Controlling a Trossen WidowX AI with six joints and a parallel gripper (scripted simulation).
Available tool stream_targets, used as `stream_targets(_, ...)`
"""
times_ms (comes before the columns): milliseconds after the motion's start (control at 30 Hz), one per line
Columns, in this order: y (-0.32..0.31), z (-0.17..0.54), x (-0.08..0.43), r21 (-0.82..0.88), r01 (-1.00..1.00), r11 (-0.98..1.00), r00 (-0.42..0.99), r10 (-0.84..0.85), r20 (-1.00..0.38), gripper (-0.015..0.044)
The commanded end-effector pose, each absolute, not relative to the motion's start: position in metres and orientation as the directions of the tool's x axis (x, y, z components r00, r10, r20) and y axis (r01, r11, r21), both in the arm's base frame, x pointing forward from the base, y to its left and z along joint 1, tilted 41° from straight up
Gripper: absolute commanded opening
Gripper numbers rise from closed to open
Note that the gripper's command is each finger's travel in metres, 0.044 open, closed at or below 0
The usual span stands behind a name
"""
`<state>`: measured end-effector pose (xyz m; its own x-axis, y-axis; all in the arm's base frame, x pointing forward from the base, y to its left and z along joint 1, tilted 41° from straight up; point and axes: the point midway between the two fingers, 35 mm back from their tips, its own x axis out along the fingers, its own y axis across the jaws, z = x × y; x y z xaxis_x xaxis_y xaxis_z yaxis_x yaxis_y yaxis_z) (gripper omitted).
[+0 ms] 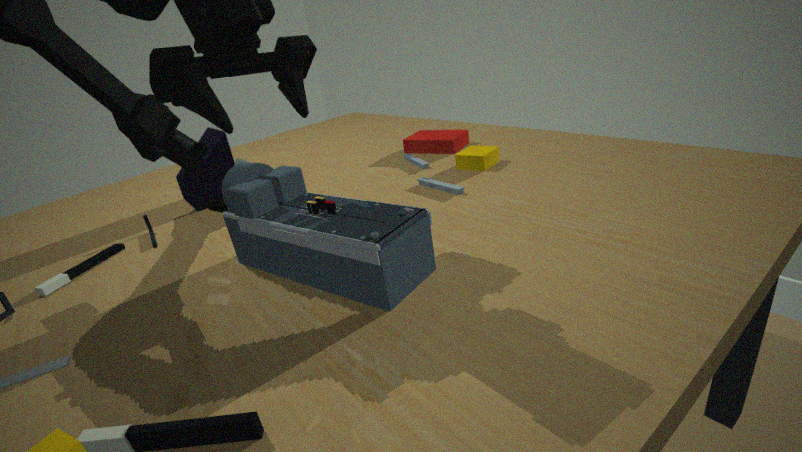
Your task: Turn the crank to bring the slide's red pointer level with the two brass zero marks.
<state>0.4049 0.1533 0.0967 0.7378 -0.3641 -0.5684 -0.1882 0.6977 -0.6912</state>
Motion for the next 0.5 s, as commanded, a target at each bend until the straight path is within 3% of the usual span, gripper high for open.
stream_targets(0,0.1319,0.0662,0.4079,-0.699,-0.198,0.687,0.725,-0.377,-0.576,0.0440)
stream_targets(467,0.1247,0.0586,0.4082,-0.700,-0.197,0.687,0.726,-0.378,-0.575,0.0440)
